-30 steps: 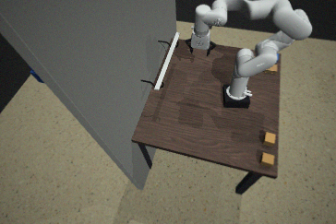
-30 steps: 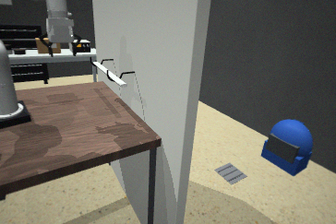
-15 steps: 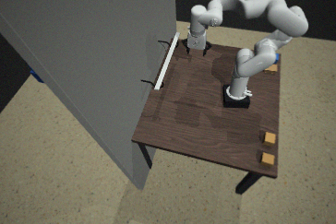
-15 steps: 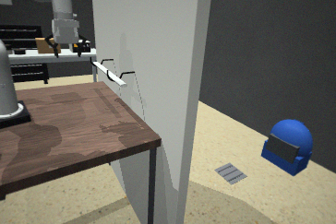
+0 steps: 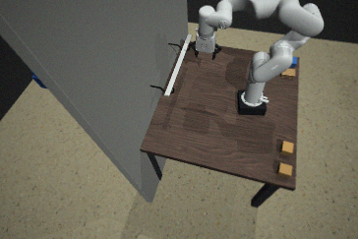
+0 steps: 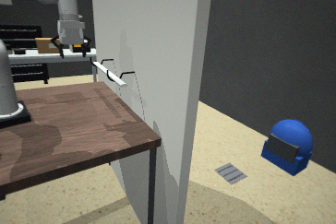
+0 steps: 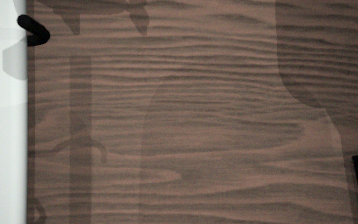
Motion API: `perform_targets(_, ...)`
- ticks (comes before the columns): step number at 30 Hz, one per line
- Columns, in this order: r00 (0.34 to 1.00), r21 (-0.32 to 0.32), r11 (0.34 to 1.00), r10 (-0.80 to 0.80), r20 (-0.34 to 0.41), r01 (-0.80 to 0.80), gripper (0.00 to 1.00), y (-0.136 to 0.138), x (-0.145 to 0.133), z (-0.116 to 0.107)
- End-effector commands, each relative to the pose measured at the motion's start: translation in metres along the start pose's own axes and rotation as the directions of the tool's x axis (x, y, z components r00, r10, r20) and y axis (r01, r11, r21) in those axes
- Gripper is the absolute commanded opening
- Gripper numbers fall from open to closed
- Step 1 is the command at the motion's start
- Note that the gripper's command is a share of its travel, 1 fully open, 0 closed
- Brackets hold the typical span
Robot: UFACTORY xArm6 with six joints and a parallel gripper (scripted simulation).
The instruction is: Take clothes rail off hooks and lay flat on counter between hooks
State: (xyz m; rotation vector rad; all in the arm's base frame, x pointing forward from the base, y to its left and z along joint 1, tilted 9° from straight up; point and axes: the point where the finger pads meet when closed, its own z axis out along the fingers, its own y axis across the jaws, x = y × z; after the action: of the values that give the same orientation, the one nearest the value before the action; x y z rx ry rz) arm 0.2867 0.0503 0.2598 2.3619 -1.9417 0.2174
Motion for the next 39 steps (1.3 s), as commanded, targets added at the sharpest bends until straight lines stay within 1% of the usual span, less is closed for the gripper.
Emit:
perform_targets(1,1.000,0.003,1.000,0.000,0.000,0.000,1.00,-0.008,0.000,0.000)
perform_targets(39,1.000,0.004,1.000,0.000,0.000,0.000,1.00,-0.063,0.000,0.011)
